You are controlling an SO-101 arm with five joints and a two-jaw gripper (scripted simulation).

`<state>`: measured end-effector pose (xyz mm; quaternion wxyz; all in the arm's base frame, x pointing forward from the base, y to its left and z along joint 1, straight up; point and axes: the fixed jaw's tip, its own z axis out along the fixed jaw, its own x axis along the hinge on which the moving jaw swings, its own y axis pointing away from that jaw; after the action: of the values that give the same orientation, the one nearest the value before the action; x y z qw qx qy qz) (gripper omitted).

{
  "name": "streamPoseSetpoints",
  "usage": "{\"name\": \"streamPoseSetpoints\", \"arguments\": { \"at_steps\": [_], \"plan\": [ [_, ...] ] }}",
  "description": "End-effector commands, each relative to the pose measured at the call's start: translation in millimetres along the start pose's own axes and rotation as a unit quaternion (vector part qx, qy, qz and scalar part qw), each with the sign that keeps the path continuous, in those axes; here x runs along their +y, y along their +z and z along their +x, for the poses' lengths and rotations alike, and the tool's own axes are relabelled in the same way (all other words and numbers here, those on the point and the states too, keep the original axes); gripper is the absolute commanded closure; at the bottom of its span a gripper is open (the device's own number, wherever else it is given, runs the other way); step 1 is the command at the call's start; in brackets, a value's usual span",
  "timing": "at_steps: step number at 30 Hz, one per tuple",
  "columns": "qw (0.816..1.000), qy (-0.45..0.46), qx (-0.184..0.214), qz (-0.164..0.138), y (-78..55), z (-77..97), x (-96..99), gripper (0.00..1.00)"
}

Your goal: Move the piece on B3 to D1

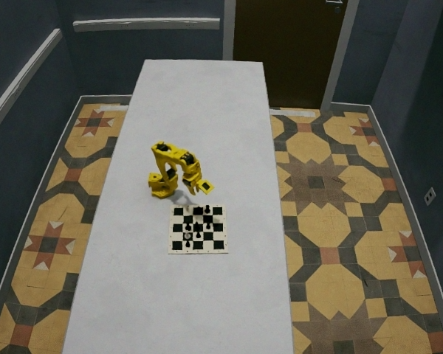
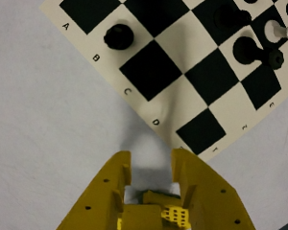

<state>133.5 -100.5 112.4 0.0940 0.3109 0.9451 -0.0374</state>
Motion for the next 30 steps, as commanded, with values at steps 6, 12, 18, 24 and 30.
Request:
{"name": "streamPoseSetpoints", "arguments": {
  "at_steps": [6,12,18,24,30],
  "plan": [
    [0.996,-0.078,0.049,-0.016,9.7,-2.4,28.9,1.00],
    [0.995,-0.081,0.050,-0.016,10.0,-2.2,30.0,1.00],
    [0.995,-0.084,0.053,-0.016,10.7,-0.7,30.8,1.00],
    [0.995,-0.086,0.057,-0.017,11.3,0.8,31.5,1.00],
    [0.994,-0.087,0.057,-0.017,11.4,1.0,31.5,1.00]
  ]
}}
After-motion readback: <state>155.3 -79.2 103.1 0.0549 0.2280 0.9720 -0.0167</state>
